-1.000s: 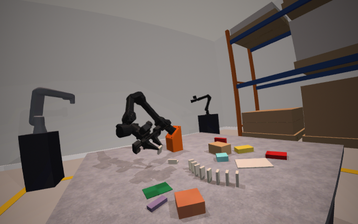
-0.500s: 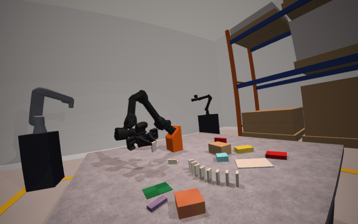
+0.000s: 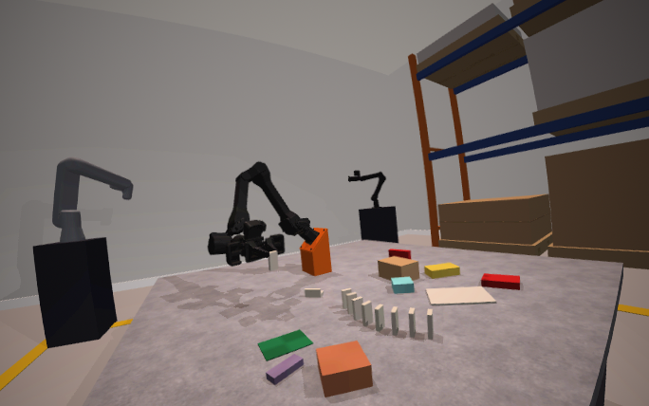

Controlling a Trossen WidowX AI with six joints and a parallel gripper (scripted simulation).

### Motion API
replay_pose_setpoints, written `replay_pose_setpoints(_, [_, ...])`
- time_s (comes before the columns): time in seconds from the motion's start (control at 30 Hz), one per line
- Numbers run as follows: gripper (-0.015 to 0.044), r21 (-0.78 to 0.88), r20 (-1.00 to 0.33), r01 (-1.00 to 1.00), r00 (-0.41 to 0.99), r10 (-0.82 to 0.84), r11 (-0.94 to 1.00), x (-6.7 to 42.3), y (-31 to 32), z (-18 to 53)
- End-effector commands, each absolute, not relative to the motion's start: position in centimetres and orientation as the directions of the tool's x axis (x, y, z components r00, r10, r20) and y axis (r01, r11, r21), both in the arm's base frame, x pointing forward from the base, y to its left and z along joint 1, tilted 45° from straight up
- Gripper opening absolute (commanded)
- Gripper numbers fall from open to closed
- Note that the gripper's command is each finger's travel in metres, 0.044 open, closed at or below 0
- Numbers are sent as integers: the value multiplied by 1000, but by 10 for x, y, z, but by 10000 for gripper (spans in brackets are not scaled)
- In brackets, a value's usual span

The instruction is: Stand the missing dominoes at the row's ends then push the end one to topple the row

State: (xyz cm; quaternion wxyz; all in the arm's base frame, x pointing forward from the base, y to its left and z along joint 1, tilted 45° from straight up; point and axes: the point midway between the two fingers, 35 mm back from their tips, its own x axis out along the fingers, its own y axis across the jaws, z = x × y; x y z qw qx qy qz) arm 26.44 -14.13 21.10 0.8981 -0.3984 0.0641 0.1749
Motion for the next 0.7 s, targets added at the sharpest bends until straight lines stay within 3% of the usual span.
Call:
replay_pose_setpoints(0.0, [107,-697,-252,-365,930,266,617,264,-141,211])
replay_pose_setpoints(0.67, [107,-695,-257,-368,930,264,618,273,-167,189])
